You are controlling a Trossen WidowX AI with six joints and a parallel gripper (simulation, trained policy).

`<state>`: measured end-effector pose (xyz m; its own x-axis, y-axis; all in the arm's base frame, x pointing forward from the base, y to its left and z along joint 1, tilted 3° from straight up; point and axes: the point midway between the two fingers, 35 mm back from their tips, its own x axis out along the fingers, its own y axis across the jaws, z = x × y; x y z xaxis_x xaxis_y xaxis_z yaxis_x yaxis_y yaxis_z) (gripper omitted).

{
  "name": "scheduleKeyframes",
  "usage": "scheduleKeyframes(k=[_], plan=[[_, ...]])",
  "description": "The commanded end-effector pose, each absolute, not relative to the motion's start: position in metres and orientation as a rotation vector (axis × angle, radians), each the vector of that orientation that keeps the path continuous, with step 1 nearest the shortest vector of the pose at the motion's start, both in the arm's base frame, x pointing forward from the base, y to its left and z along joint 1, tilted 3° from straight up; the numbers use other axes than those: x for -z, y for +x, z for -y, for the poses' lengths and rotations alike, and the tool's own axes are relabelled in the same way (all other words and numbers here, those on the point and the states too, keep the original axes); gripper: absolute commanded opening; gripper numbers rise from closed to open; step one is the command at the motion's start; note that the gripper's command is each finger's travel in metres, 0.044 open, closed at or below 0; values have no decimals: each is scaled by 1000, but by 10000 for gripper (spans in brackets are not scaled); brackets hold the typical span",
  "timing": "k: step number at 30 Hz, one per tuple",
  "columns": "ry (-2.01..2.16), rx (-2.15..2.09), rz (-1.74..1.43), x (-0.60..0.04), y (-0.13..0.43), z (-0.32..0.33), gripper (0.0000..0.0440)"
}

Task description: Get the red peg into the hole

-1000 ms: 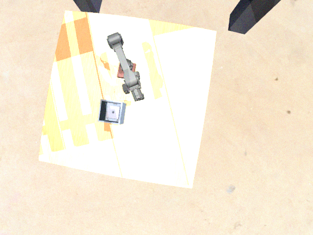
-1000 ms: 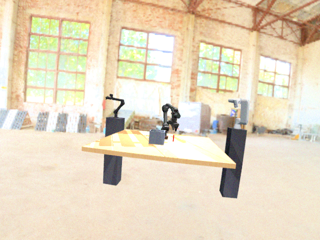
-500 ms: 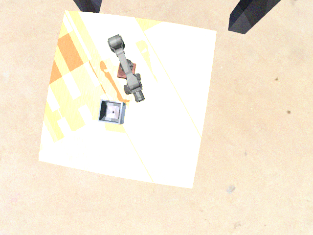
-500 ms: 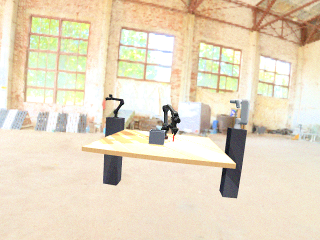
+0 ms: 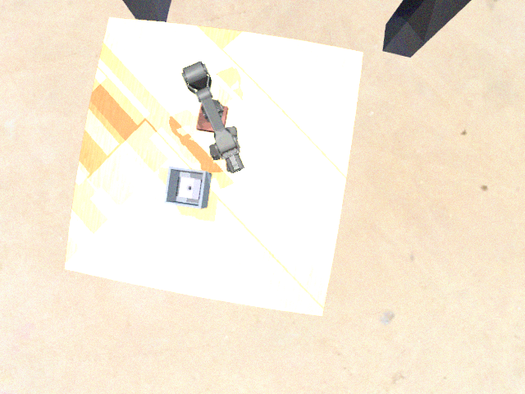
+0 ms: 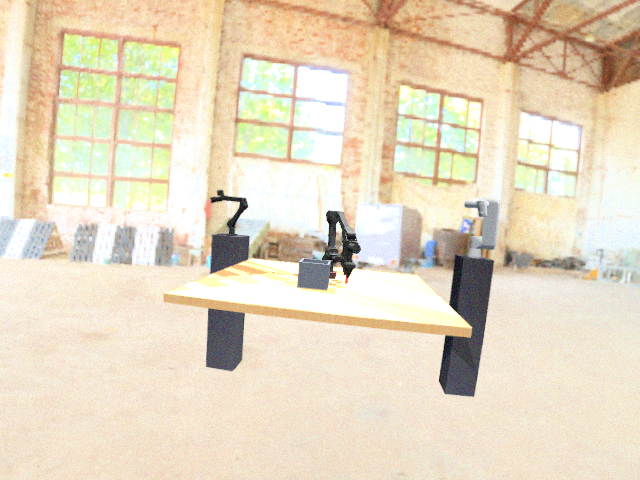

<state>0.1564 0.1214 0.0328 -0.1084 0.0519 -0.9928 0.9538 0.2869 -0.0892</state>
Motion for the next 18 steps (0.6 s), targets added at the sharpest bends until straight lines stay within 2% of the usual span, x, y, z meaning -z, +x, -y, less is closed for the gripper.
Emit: scheduleKeyframes(k=[1, 11, 18], plan=[[989, 1028, -1445, -25, 159, -122, 263], [982, 961, -1452, -22, 172, -132, 2], [1060, 902, -1452, -39, 183, -142, 0]])
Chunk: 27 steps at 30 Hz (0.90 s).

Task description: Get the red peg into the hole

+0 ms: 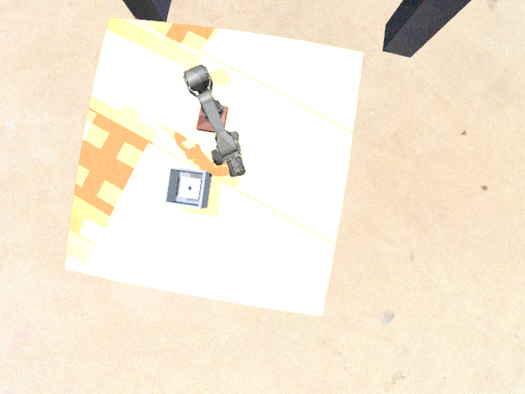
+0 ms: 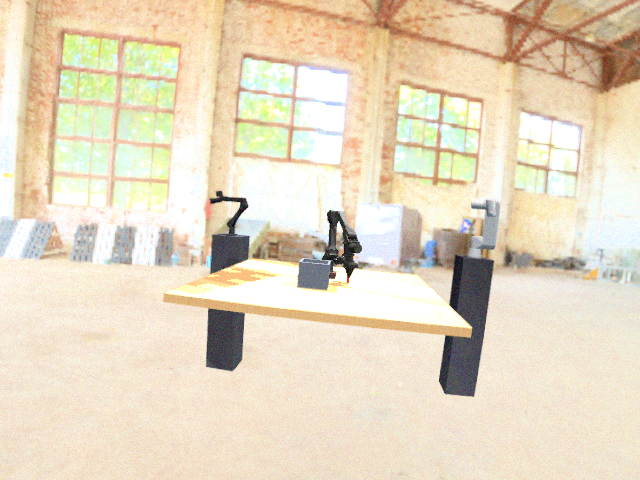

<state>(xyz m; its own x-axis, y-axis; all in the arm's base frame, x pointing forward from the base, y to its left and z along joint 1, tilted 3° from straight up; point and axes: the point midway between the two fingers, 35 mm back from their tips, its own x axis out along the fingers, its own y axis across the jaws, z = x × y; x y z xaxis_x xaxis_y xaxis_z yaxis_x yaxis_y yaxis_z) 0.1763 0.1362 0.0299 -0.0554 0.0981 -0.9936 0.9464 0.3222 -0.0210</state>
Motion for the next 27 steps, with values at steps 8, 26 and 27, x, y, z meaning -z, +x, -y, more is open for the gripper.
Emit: scheduleKeyframes(k=[8, 26, 27], plan=[[1146, 816, -1434, -69, 196, -151, 0], [1208, 645, -1279, -152, 233, -128, 0], [1208, 642, -1267, -157, 235, -125, 0]])
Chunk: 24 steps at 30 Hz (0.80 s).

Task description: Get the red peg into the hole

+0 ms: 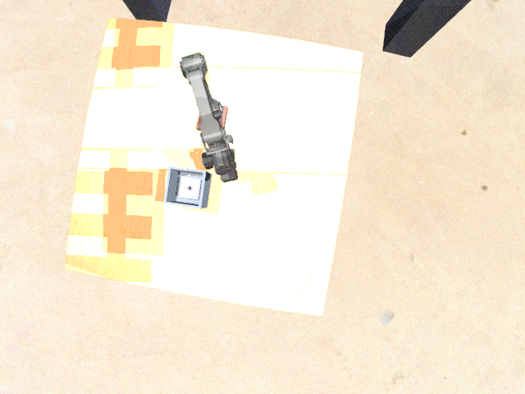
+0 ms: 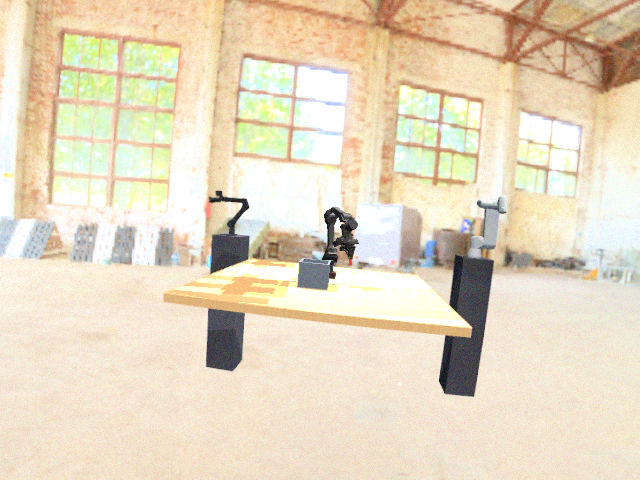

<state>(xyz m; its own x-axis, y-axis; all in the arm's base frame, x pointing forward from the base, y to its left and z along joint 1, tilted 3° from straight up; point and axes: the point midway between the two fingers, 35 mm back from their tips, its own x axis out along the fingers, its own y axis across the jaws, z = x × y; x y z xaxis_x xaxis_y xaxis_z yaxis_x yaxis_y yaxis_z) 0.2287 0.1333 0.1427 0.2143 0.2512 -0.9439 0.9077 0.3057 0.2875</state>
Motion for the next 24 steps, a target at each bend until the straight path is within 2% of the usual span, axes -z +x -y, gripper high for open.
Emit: scheduleKeyframes(k=[1, 10, 24], plan=[[1207, 640, -1254, -161, 238, -122, 0], [1190, 668, -1157, -185, 255, -87, 0], [1157, 781, -1110, -188, 273, -37, 0]])
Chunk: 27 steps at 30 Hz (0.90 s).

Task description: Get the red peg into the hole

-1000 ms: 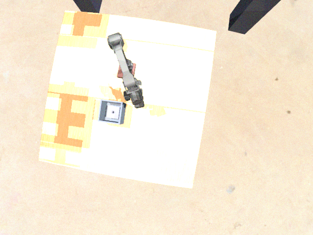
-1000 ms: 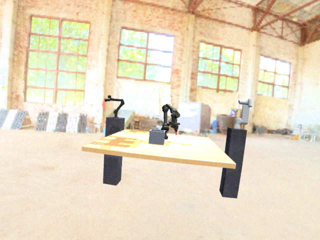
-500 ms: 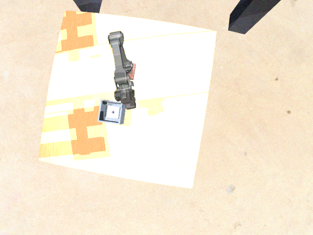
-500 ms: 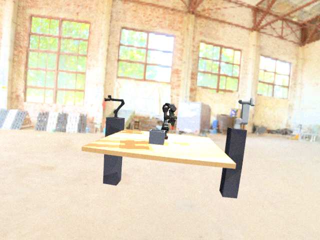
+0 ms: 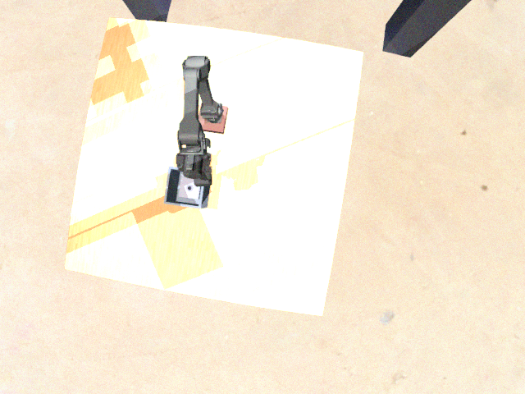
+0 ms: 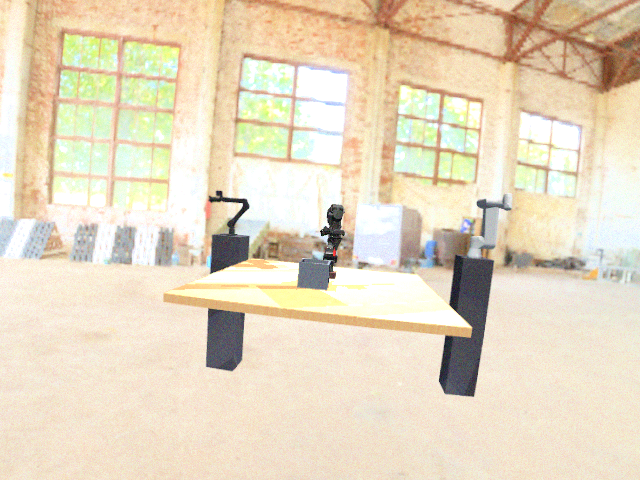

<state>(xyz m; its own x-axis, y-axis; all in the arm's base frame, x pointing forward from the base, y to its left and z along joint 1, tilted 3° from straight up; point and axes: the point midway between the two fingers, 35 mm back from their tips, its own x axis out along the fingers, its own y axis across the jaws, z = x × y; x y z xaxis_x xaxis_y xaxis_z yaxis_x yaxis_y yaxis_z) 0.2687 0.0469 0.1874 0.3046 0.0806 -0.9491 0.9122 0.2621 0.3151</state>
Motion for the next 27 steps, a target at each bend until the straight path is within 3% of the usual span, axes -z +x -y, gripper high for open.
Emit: scheduleKeyframes(k=[1, 27], plan=[[1155, 788, -1110, -188, 274, -34, 0], [1130, 894, -1170, -155, 309, 30, 0]])
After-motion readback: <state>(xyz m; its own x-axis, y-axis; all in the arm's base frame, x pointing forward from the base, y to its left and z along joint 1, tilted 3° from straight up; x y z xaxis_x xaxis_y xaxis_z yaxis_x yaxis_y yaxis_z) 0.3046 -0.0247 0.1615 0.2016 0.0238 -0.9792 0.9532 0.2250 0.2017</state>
